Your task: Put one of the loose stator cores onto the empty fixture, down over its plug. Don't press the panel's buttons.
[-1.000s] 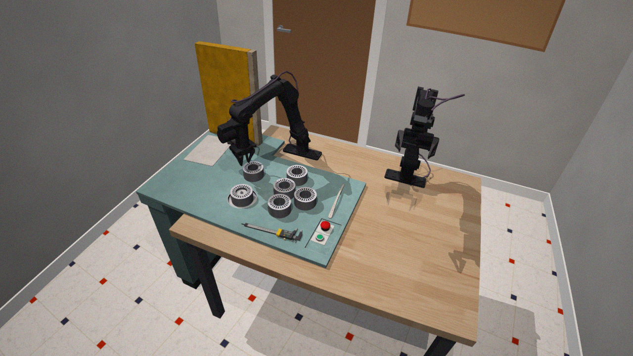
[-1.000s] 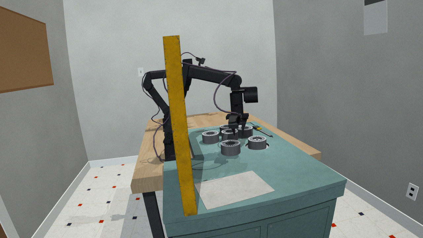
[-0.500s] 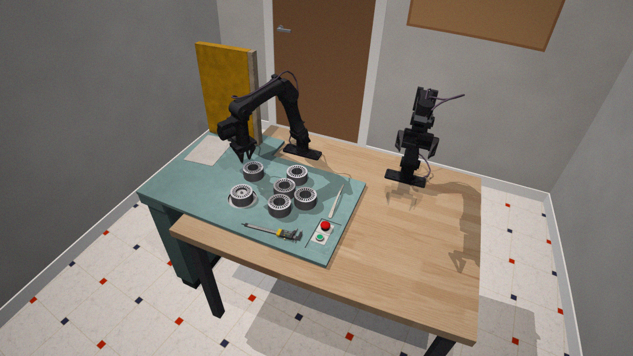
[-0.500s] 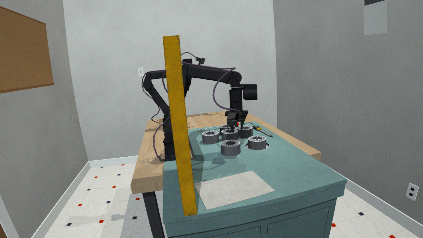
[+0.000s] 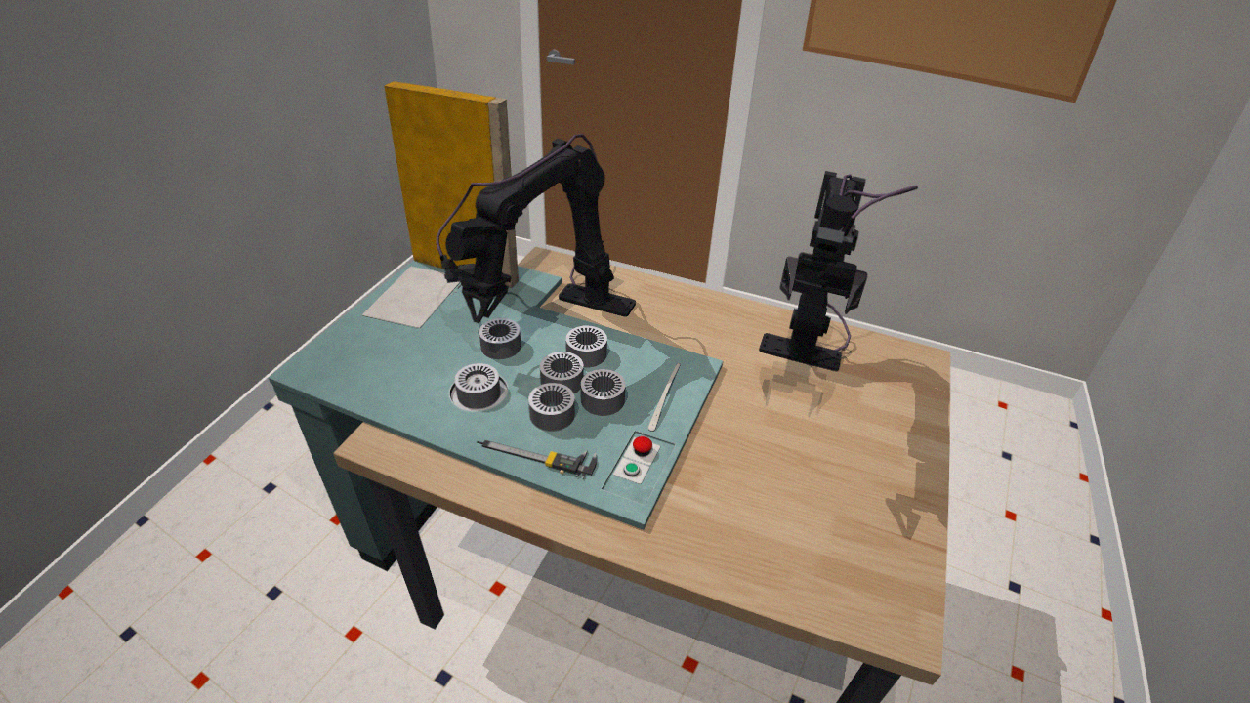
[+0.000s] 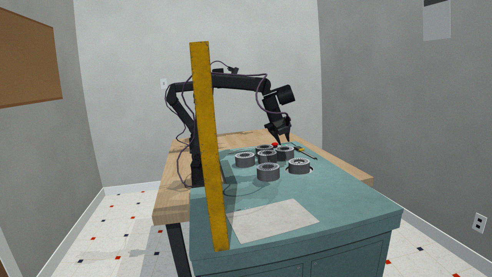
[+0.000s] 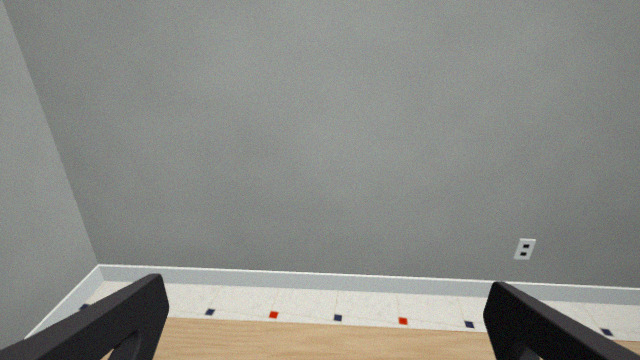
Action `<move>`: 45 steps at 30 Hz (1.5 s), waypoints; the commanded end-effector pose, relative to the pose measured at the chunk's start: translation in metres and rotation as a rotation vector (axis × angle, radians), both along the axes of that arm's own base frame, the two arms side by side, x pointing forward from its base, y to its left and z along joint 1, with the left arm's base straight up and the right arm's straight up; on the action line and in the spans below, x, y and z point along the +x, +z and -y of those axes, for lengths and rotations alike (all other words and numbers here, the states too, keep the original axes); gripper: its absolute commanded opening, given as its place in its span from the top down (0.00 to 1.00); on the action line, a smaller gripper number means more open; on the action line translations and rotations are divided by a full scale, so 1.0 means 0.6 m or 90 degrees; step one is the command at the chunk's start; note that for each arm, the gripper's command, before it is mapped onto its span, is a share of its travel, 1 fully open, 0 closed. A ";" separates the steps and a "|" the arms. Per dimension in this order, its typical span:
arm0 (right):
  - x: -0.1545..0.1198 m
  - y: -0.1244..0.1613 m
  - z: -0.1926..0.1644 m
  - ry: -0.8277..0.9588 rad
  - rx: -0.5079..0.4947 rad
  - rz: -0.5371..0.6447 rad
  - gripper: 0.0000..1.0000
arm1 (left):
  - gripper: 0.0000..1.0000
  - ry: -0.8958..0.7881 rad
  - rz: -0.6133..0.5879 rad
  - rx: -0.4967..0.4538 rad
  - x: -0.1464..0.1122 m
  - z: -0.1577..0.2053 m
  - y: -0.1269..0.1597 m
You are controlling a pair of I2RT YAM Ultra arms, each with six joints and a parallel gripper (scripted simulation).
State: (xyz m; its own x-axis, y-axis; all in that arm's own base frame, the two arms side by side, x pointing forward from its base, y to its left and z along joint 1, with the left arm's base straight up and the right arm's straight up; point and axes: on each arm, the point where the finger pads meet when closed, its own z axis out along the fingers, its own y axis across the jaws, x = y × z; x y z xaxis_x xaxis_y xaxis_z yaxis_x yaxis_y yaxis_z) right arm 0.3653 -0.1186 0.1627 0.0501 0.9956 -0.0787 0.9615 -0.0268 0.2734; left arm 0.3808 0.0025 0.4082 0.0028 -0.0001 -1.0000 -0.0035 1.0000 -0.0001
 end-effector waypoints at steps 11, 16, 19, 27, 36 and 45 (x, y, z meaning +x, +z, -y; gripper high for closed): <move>0.068 0.118 -0.029 0.307 -0.220 0.243 0.61 | 0.00 0.003 0.036 -0.001 -0.012 -0.002 0.036; 0.093 0.209 -0.082 0.444 -0.349 0.345 0.61 | 0.00 0.003 0.036 -0.001 -0.012 -0.002 0.036; 0.090 0.225 -0.093 0.507 -0.427 0.391 0.61 | 0.00 0.003 0.036 -0.001 -0.012 -0.002 0.036; 0.078 0.305 -0.140 0.609 -0.590 0.484 0.61 | 0.00 0.003 0.036 -0.001 -0.012 -0.002 0.036; 0.024 0.417 -0.195 0.698 -0.888 0.586 0.61 | 0.00 0.003 0.036 -0.001 -0.012 -0.002 0.036; 0.006 0.460 -0.199 0.661 -0.862 0.631 0.61 | 0.00 0.003 0.036 -0.001 -0.012 -0.002 0.036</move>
State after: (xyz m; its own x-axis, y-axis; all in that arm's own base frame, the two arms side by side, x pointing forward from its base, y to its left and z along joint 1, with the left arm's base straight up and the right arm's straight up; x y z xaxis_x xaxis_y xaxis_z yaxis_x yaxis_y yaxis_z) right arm 0.3825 -0.0017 0.3917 -0.0476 0.0012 -0.9989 0.0100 0.9999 0.0007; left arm 0.3808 0.0025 0.4082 0.0028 -0.0001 -1.0000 -0.0035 1.0000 -0.0001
